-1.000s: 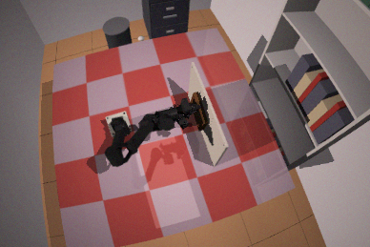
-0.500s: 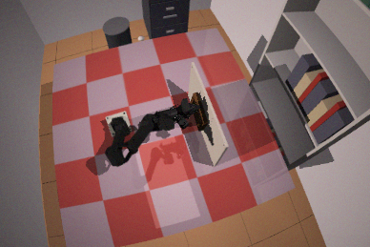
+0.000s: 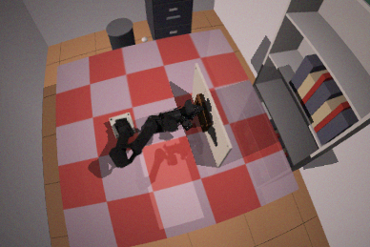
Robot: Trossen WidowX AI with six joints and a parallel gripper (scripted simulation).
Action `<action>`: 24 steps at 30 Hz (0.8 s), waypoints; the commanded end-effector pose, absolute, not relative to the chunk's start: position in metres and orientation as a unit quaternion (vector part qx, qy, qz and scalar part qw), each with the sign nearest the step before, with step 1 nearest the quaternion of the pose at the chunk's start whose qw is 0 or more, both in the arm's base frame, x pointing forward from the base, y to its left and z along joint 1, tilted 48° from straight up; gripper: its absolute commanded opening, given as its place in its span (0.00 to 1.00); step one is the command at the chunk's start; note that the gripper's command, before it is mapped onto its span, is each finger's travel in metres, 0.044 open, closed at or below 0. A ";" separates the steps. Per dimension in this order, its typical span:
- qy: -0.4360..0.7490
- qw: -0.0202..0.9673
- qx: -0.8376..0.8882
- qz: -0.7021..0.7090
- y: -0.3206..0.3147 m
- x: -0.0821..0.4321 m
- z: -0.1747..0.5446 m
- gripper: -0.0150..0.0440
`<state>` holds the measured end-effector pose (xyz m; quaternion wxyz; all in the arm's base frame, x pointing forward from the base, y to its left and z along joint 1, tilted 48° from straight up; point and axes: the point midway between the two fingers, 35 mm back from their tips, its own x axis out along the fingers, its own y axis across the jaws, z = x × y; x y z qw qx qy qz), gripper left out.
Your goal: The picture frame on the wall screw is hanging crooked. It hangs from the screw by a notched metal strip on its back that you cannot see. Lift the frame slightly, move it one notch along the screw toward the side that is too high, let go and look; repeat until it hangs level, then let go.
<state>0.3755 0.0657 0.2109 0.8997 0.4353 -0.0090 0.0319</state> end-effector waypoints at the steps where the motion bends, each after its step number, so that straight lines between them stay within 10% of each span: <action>1: -0.009 0.900 0.435 0.031 0.066 0.375 0.211 0.25; 24: -0.011 0.922 0.385 0.031 0.065 0.376 0.209 0.25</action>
